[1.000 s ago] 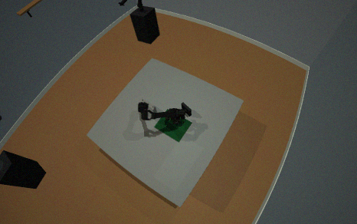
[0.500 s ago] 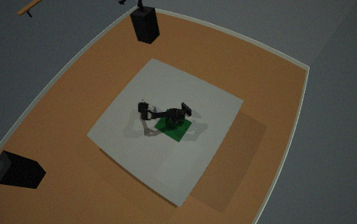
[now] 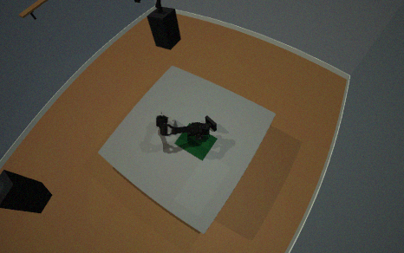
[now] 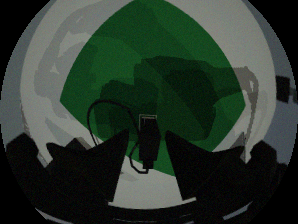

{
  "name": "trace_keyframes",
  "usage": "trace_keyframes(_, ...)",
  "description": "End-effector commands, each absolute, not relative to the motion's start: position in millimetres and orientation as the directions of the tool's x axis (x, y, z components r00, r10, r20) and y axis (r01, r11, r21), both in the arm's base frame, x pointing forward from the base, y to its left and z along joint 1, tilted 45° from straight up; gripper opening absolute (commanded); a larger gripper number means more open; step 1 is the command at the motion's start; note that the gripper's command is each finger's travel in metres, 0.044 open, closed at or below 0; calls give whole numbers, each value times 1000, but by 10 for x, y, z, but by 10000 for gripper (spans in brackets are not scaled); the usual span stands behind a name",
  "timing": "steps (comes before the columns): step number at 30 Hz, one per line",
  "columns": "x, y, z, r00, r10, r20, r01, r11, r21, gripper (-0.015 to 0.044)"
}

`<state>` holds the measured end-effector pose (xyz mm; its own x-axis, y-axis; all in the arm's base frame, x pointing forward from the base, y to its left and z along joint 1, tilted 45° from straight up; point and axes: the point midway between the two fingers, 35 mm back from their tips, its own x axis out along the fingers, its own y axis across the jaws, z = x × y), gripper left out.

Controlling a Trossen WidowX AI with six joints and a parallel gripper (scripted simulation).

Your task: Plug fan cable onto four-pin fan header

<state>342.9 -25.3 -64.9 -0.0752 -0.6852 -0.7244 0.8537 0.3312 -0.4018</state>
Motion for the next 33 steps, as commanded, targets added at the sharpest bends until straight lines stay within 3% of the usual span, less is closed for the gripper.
trace_keyframes(1, 3435, -230, -630, -75, -685, -725, 854, 331, -401, 260)
trace_keyframes(5, 3476, 111, -278, -82, -687, -722, 853, 327, -408, 260)
trace_keyframes(12, 3496, 121, -244, -82, -687, -722, 853, 327, -408, 260)
trace_keyframes(21, 4237, -566, 336, -80, -691, -719, 854, 324, -406, 260)
trace_keyframes(33, 4249, -584, 351, -80, -691, -718, 854, 324, -407, 260)
